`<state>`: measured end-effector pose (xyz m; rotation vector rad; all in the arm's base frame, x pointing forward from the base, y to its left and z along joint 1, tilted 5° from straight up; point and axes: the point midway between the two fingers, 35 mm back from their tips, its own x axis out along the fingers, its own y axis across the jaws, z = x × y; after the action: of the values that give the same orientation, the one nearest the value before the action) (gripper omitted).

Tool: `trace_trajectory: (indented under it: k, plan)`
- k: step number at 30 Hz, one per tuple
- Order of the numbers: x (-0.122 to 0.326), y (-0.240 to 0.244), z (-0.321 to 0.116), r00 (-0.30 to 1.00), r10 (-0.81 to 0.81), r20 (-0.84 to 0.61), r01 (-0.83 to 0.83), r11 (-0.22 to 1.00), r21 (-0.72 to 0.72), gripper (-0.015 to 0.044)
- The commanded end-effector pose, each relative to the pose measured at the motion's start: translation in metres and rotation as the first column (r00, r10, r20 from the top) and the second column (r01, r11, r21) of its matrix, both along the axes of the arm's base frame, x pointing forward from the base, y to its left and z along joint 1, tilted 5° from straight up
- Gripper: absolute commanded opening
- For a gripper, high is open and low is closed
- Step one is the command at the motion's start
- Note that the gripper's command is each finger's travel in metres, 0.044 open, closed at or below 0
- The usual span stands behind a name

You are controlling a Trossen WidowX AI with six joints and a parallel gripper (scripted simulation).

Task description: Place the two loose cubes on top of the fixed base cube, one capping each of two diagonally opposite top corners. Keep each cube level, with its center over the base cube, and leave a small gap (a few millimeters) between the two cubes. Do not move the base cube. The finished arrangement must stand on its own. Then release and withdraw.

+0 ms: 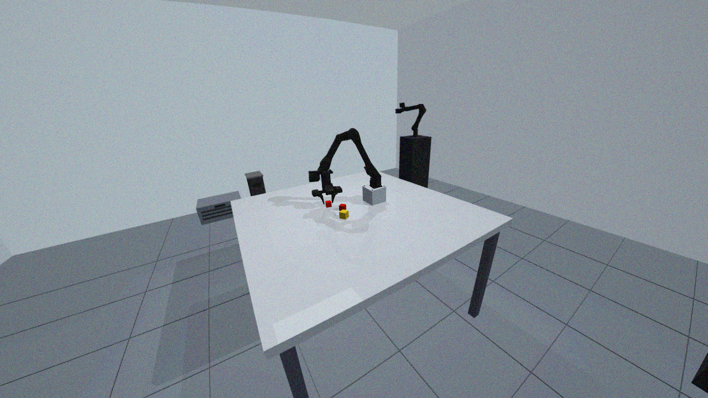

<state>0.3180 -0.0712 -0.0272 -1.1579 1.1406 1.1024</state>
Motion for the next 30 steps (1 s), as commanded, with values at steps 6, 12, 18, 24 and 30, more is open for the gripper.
trace_trajectory:
  k: [6,12,18,24,30]
  plan:
    - [-0.002,0.000,-0.003,1.000,-0.005,-0.006,0.005,1.000,-0.001,0.0105]
    - [-0.001,-0.001,0.007,1.000,-0.005,-0.006,0.005,1.000,-0.001,0.0105]
    - [0.000,-0.002,0.026,1.000,-0.005,-0.006,0.005,1.000,-0.002,0.0105]
    - [0.000,-0.004,0.045,1.000,-0.005,-0.005,0.005,1.000,-0.002,0.0105]
    - [-0.002,-0.004,0.064,1.000,-0.005,-0.005,0.005,1.000,-0.002,0.0105]
